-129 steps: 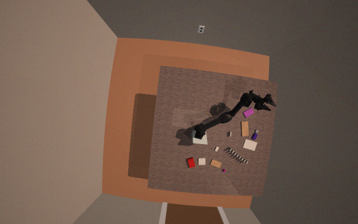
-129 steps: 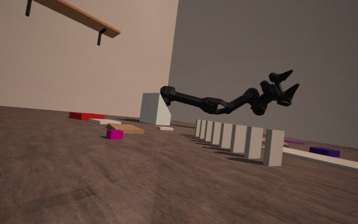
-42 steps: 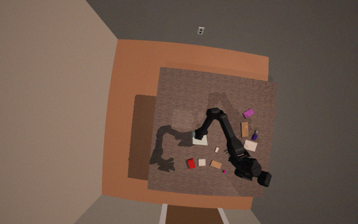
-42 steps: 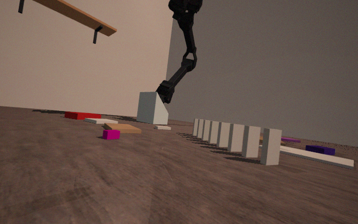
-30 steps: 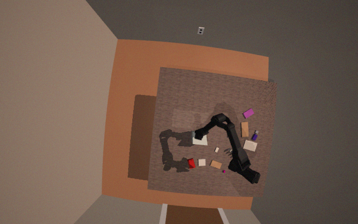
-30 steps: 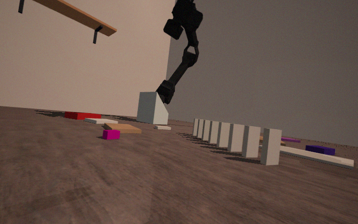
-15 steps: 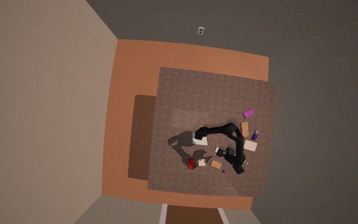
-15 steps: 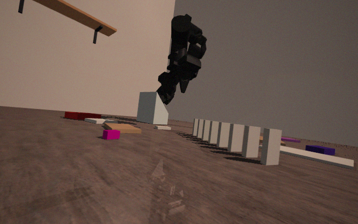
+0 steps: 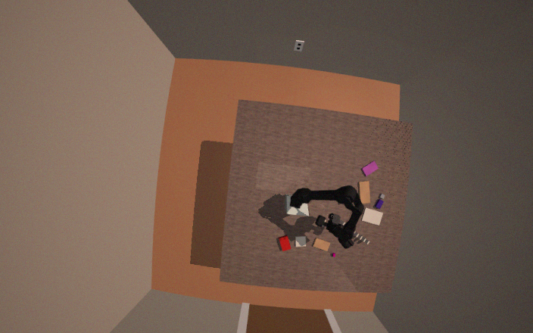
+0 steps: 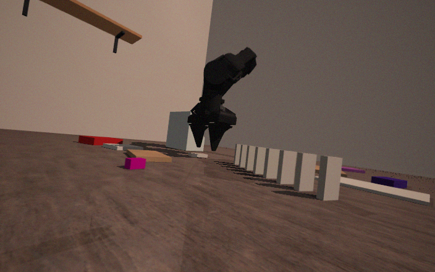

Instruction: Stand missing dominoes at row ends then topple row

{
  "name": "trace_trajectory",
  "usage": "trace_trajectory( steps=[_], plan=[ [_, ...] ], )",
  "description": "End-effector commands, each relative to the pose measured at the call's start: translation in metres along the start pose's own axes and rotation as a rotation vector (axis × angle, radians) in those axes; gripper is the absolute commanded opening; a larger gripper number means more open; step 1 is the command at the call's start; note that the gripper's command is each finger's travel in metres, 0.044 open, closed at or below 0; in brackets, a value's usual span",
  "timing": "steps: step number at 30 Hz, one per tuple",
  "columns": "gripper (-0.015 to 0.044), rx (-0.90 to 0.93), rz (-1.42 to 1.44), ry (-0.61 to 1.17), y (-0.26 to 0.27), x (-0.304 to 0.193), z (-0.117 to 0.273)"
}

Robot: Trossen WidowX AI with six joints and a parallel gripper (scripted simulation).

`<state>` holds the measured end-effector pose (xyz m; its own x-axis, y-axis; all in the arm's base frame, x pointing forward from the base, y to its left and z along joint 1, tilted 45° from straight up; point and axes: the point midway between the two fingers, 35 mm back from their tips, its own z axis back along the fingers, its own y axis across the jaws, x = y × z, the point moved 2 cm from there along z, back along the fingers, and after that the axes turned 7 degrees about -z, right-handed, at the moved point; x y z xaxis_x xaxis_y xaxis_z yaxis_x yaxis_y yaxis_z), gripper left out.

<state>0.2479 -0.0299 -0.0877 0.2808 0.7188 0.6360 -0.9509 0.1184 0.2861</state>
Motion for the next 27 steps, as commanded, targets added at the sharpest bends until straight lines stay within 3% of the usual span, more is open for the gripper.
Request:
trace_trajectory(
  steps=[1,19,27],
  plan=[
    [0.0440,-0.003,-0.008,-0.008,0.002,-0.002,-0.009],
    [0.0440,-0.003,-0.008,-0.008,0.002,-0.003,-0.024],
    [0.0230,-0.003,-0.008,-0.008,0.002,-0.003,-0.024]
  ],
)
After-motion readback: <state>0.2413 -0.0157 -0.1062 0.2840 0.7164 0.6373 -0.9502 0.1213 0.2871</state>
